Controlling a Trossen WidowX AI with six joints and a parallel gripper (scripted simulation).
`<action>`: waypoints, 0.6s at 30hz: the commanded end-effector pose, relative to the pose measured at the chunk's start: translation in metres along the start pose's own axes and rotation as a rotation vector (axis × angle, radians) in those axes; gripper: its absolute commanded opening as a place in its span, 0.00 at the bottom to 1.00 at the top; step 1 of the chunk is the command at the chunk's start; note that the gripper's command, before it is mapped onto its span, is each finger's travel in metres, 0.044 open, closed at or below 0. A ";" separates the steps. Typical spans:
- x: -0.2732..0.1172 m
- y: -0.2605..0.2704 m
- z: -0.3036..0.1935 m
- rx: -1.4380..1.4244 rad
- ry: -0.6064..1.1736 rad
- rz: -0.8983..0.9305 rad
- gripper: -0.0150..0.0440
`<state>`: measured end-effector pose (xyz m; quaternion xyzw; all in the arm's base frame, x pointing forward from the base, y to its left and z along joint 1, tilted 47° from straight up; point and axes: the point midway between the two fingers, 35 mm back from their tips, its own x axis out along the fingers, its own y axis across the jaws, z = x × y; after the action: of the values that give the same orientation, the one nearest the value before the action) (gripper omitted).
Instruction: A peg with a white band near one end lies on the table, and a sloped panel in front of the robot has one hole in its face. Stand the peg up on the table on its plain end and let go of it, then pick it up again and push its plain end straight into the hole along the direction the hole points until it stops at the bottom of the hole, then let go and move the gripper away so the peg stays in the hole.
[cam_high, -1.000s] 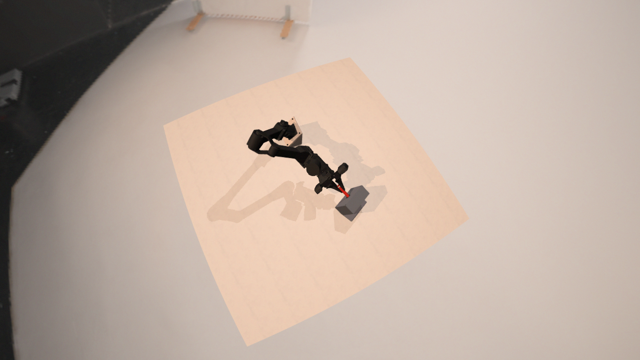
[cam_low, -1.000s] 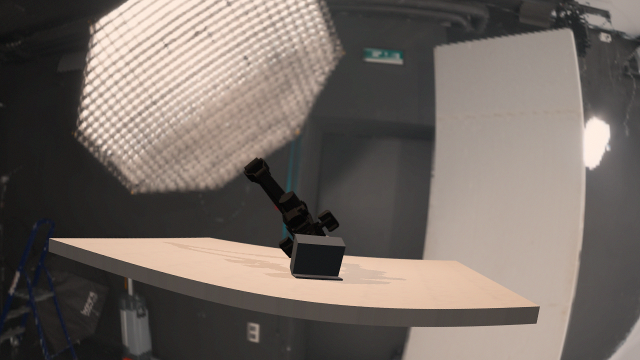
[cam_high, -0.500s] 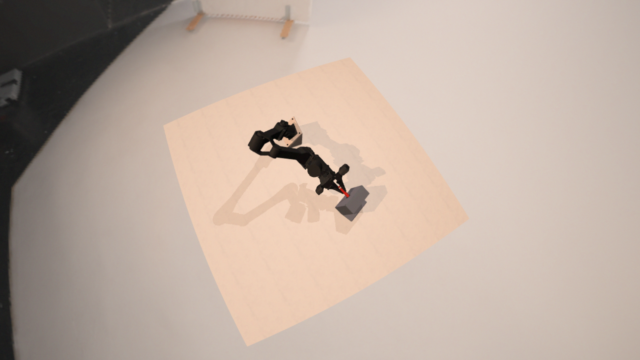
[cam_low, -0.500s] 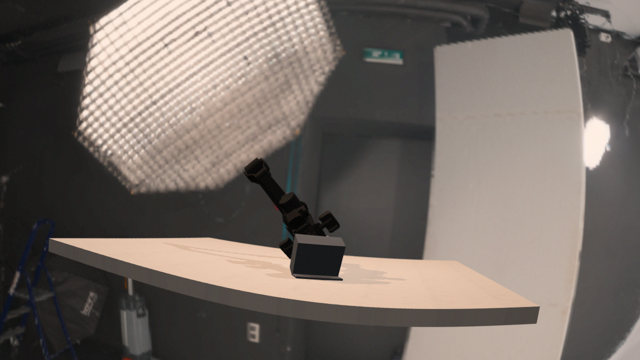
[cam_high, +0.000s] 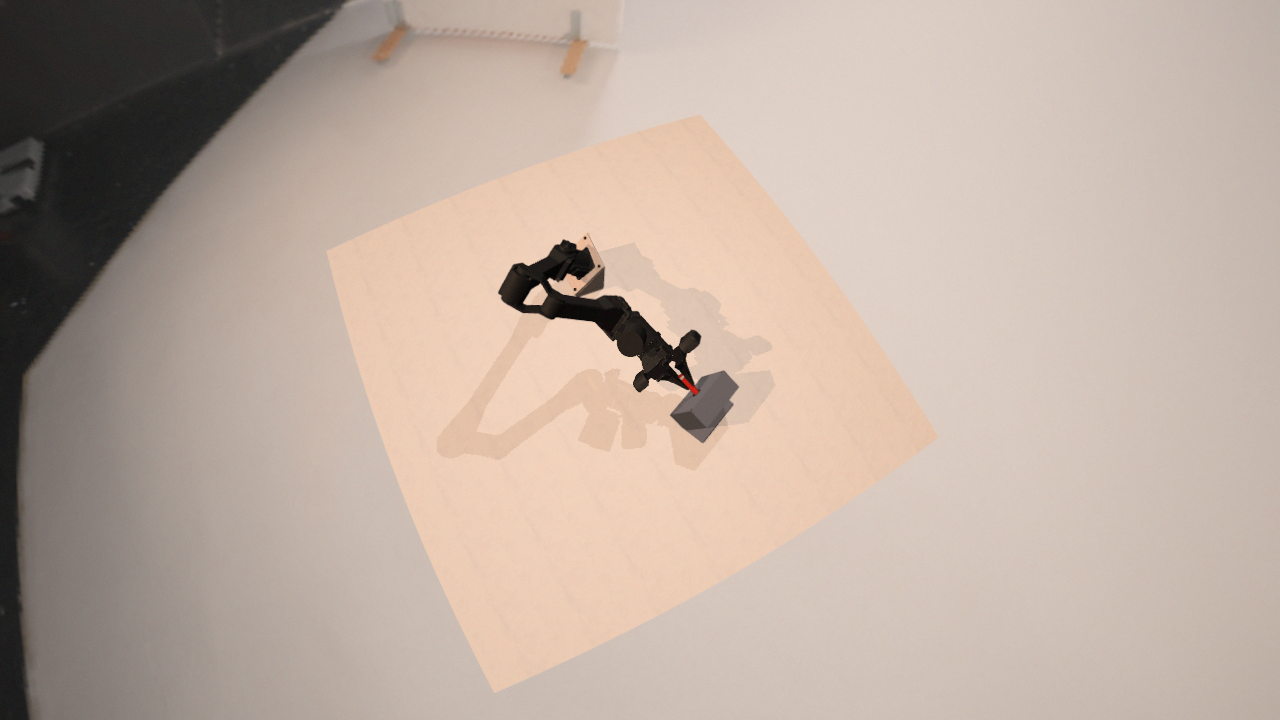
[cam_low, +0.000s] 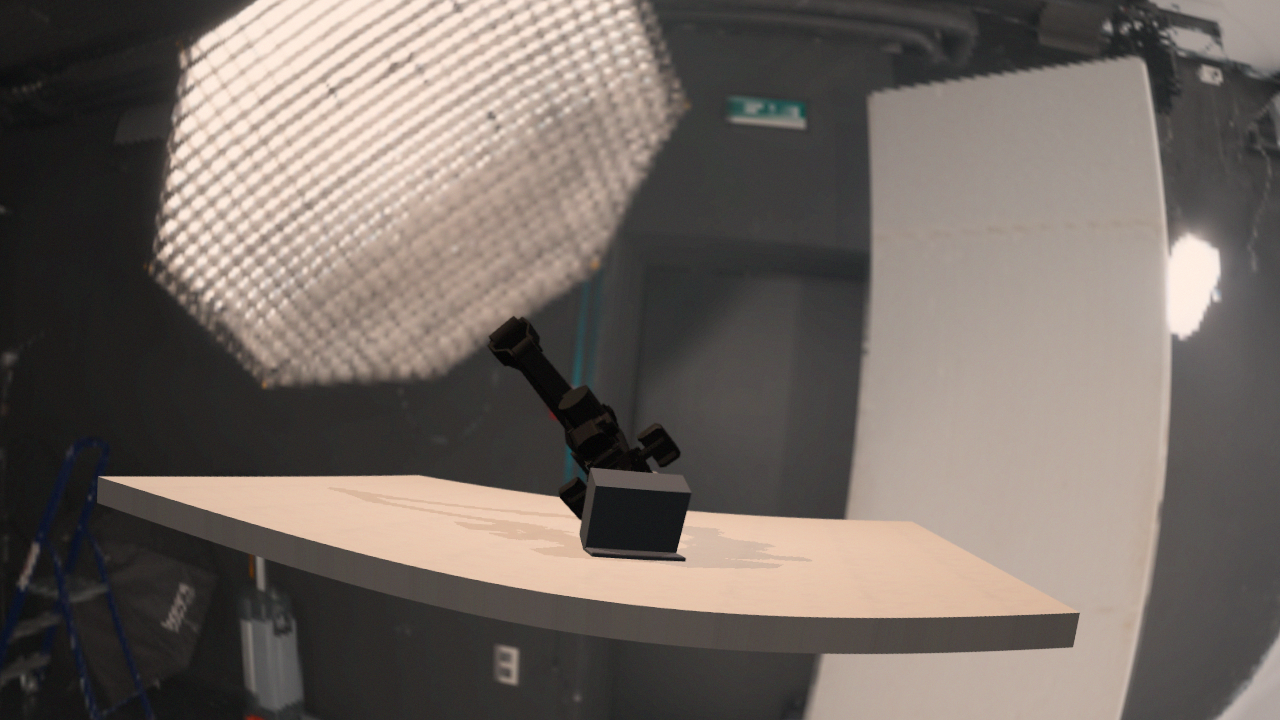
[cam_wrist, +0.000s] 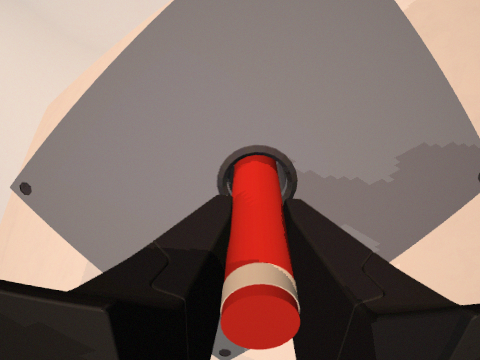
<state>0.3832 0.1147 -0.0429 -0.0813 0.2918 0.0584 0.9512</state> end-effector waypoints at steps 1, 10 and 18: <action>0.003 0.001 0.002 -0.003 -0.004 0.005 0.25; 0.002 0.000 0.001 0.000 -0.002 0.000 0.25; 0.002 0.000 0.001 0.000 -0.002 0.000 0.43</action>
<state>0.3857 0.1151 -0.0432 -0.0809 0.2907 0.0584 0.9516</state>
